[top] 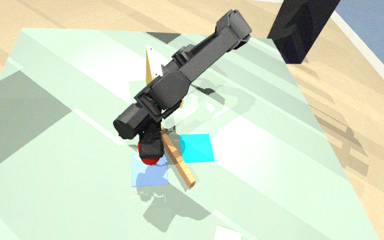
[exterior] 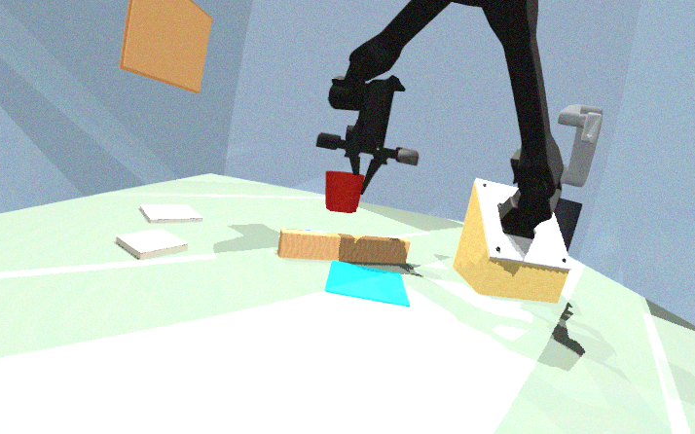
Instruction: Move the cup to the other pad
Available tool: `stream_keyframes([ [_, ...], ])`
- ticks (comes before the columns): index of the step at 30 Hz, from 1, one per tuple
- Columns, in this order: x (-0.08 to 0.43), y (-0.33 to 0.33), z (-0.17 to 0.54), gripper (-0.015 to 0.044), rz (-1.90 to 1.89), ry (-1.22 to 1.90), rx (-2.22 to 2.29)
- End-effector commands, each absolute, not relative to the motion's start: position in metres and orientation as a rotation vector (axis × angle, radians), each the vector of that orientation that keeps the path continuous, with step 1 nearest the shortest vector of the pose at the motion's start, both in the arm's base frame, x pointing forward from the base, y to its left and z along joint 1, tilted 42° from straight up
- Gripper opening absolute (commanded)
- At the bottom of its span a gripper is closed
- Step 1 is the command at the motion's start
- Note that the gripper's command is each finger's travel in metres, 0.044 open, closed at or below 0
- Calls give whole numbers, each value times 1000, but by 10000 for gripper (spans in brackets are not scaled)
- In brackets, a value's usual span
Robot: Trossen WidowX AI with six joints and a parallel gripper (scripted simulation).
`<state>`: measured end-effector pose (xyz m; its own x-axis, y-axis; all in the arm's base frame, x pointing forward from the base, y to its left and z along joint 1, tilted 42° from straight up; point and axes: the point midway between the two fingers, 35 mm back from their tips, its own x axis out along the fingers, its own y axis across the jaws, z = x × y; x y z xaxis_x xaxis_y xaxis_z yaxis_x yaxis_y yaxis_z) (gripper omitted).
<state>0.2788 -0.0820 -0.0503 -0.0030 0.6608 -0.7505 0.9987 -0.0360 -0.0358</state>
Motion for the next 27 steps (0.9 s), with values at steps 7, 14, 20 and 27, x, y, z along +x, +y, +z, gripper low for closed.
stream_keyframes([
  [7,273,-69,-38,0,-828,1712,1749],
  [14,269,-60,-29,0,-828,1712,1748],
  [20,266,-52,-22,0,-828,1713,1747],
  [27,262,-43,-13,0,-828,1713,1747],
])
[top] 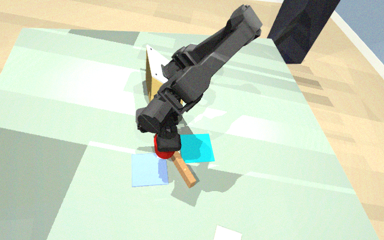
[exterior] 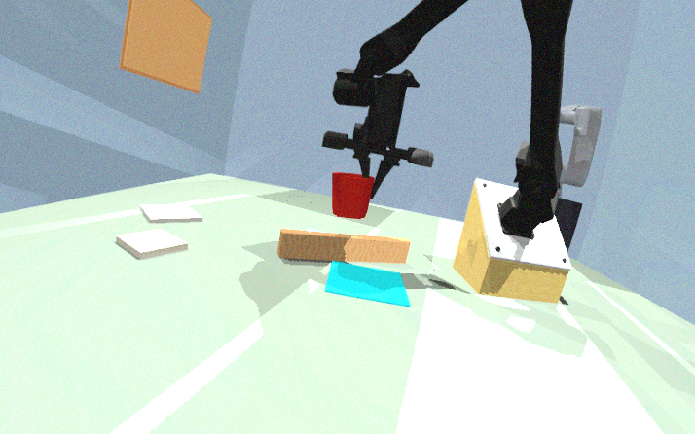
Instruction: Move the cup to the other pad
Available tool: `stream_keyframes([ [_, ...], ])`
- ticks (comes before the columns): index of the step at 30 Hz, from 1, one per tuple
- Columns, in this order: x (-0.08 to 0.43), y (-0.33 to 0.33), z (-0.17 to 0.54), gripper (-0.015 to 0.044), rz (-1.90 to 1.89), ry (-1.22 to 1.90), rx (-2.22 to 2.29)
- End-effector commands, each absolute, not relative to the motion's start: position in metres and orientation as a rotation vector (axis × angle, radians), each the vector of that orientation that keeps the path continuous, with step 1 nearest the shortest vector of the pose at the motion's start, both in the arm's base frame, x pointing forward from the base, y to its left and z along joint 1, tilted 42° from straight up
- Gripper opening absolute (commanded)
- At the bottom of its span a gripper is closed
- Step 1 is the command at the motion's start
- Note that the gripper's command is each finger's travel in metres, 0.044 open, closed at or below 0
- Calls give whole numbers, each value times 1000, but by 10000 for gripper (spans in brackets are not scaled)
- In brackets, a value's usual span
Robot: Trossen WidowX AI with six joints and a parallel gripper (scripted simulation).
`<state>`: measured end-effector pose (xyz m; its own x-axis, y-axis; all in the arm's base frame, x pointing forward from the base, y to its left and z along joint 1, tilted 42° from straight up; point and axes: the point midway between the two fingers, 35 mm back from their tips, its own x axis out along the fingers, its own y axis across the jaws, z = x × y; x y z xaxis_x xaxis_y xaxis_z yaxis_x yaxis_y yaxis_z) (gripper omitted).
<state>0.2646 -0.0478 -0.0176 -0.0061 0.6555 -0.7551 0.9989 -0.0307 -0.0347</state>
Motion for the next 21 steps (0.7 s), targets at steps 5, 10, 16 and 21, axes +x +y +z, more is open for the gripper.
stream_keyframes([
  [5,259,-37,-7,0,-828,1714,1747],
  [10,257,-30,-1,0,-828,1714,1748],
  [16,253,-22,7,0,-828,1715,1748],
  [21,251,-15,14,0,-828,1715,1748],
])
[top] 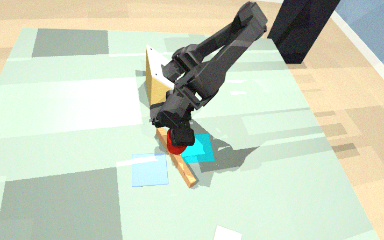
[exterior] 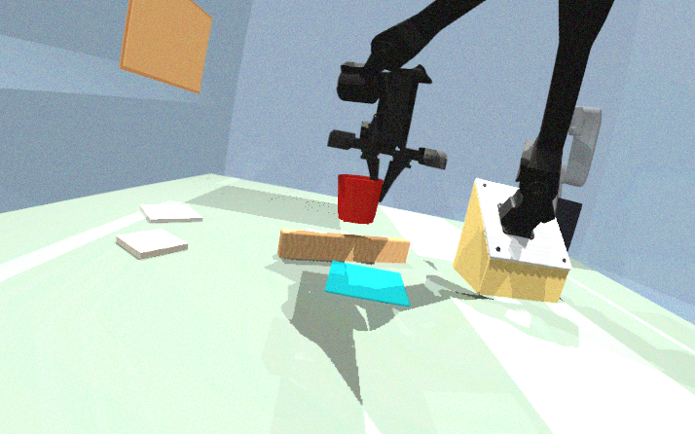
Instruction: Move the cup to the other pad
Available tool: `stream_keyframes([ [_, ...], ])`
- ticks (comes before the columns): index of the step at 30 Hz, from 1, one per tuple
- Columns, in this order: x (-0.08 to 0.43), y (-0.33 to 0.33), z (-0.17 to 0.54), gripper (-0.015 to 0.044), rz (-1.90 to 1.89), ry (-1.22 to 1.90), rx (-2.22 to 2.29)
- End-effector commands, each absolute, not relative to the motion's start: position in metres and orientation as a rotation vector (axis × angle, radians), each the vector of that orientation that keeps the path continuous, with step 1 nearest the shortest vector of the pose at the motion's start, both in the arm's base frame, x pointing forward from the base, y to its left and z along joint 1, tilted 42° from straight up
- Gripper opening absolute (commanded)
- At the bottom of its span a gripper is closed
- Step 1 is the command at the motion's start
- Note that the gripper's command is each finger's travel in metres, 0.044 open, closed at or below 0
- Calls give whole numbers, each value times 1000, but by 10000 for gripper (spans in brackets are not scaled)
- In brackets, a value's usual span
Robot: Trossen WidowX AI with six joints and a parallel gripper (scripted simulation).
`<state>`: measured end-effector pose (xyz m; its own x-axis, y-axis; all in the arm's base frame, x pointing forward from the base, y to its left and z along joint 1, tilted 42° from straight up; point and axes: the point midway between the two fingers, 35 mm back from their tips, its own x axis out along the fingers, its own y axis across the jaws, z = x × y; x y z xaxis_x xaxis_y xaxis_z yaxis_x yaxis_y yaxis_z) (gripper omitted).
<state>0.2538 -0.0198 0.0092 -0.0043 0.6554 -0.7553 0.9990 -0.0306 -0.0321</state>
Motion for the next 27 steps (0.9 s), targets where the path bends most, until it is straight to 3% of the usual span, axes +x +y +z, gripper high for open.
stream_keyframes([
  [1,250,-13,15,0,-827,1715,1748],
  [27,235,21,47,0,-827,1718,1749],
])
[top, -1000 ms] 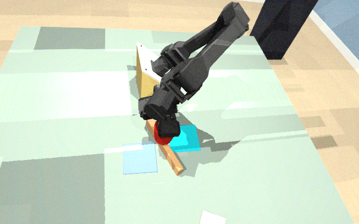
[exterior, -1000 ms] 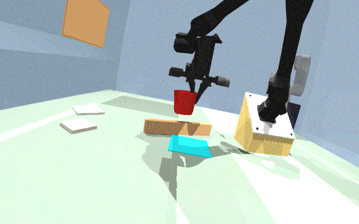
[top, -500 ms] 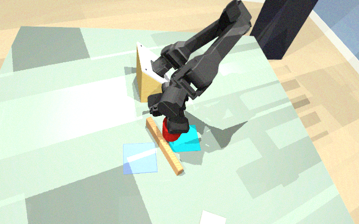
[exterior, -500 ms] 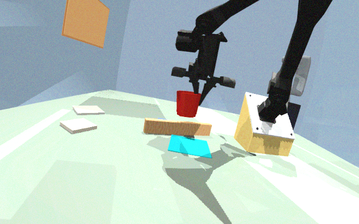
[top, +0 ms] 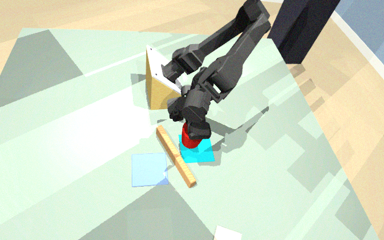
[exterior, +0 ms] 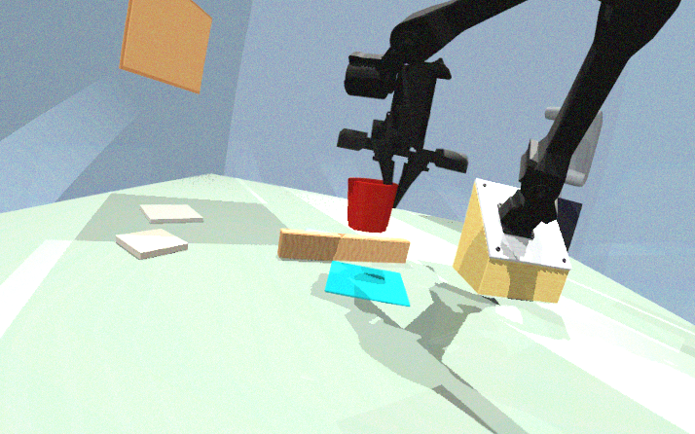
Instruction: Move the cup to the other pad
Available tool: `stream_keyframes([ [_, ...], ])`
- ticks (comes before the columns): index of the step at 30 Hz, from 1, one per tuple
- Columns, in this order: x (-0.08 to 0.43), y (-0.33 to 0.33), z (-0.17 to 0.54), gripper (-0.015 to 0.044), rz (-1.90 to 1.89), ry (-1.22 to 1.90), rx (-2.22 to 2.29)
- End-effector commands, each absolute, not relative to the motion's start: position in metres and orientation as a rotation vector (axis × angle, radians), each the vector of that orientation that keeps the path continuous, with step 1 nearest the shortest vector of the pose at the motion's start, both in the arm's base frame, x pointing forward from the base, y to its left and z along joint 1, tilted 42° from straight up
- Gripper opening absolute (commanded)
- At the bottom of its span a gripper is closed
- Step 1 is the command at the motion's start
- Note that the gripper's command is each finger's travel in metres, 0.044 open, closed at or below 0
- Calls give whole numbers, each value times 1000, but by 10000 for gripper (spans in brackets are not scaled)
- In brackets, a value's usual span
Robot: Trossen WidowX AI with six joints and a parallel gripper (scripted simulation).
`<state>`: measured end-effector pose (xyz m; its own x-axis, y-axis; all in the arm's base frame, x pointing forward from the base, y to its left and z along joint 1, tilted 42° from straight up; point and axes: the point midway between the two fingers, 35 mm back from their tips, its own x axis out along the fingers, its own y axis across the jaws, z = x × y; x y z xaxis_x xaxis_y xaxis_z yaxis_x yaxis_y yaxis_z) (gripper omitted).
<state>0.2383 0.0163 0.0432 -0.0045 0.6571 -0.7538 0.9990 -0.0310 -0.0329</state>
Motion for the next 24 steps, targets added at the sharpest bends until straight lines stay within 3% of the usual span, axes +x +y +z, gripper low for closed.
stream_keyframes([
  [1,234,22,48,0,-827,1718,1749],
  [24,223,46,61,0,-827,1720,1750],
])
